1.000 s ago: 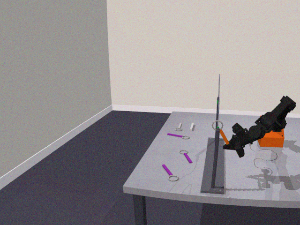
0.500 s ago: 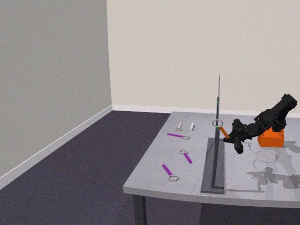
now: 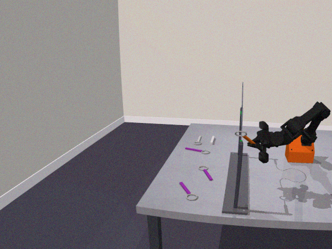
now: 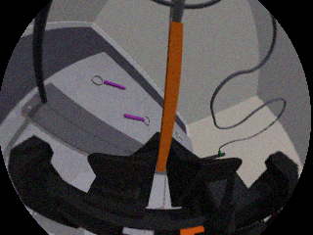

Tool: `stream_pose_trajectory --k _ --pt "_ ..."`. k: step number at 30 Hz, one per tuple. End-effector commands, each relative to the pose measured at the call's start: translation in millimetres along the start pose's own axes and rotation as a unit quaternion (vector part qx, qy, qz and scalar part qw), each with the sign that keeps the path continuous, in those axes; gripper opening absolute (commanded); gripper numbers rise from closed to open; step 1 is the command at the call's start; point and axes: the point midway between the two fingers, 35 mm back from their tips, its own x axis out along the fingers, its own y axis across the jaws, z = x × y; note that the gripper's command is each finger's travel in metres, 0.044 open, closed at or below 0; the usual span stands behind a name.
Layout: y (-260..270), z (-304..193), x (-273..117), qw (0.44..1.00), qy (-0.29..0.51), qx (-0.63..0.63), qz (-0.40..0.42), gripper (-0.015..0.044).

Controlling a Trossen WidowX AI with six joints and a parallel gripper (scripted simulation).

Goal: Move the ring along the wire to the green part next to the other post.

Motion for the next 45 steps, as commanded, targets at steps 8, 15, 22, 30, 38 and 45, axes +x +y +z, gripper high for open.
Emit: stream_pose_trajectory --k 8,15,22,30,38,45 --pt "-40 3 -4 0.991 0.003 -0.118 -0.065 -0.015" --pt "-63 10 -9 0.976 0.004 -0.192 -0.105 -0.015" --pt "-84 21 -15 0.955 0.005 -0.26 -0.142 -0.015" --pt "-97 30 -20 0.938 0.006 -0.305 -0.166 -0.015" --pt "-107 39 -25 0.923 0.007 -0.339 -0.183 -0.015" --pt "-114 47 -30 0.914 0.008 -0.358 -0.193 -0.015"
